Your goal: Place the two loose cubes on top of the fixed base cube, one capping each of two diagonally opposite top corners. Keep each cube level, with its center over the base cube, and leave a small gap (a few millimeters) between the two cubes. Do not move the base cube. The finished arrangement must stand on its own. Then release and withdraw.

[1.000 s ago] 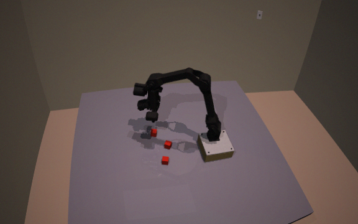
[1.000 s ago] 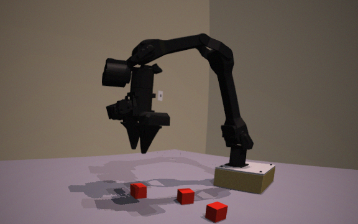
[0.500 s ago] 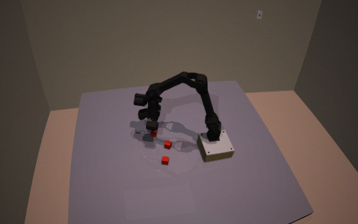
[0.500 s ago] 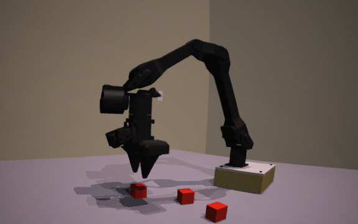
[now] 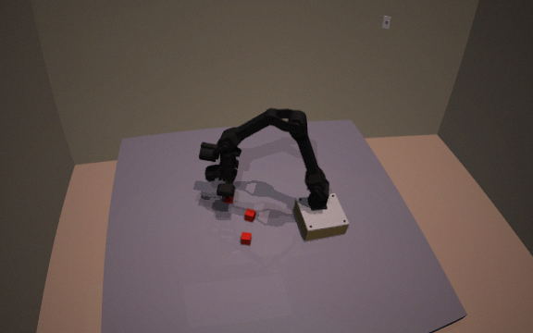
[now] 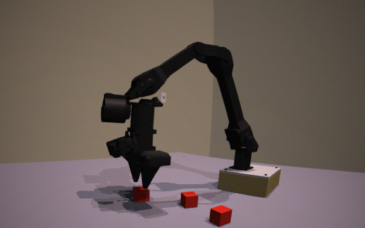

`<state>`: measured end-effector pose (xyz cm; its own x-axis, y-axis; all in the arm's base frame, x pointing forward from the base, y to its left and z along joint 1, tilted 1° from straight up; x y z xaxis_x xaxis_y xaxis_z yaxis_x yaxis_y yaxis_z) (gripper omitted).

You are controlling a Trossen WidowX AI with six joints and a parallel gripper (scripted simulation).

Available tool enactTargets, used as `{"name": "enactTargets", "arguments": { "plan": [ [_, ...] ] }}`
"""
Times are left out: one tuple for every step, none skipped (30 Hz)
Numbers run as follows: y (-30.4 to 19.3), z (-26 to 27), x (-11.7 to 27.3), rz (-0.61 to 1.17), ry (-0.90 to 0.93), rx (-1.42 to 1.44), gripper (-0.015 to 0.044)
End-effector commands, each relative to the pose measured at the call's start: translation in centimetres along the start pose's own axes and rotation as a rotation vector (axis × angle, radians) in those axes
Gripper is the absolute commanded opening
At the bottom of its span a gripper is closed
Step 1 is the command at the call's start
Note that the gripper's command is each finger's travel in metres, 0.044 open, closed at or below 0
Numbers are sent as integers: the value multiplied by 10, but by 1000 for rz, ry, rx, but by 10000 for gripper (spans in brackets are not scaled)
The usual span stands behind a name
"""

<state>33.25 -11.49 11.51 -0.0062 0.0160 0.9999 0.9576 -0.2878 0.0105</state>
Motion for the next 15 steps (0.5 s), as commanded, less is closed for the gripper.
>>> {"name": "enactTargets", "arguments": {
  "plan": [
    [-1,0,-8,5,6,-6,265],
    [-1,0,-10,5,6,-6,265],
    [-1,0,-11,5,6,-6,265],
    [-1,0,-13,5,6,-6,265],
    [-1,0,-15,5,6,-6,265],
    [-1,0,-16,5,6,-6,265],
    [-1,0,-18,5,6,-6,265],
    [-1,0,-19,5,5,-6,265],
    [-1,0,-21,5,5,-6,265],
    [-1,0,-23,5,5,-6,265],
    [-1,0,-24,5,5,-6,265],
    [-1,0,-26,5,5,-6,265],
    [-1,0,-26,5,5,-6,265],
    [-1,0,-27,5,5,-6,265],
    [-1,0,-27,5,5,-6,239]
  ]
}}
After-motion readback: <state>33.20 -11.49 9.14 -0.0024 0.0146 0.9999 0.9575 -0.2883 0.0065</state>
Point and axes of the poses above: the point midway between the two fingers, 35 mm back from their tips, its own x axis back along the fingers, its own z axis across the jaws, y = z × x, the point moved 10 cm from there along x, back along the fingers, and after that the axes turned 5 degrees about -x, right-handed, at the moved point
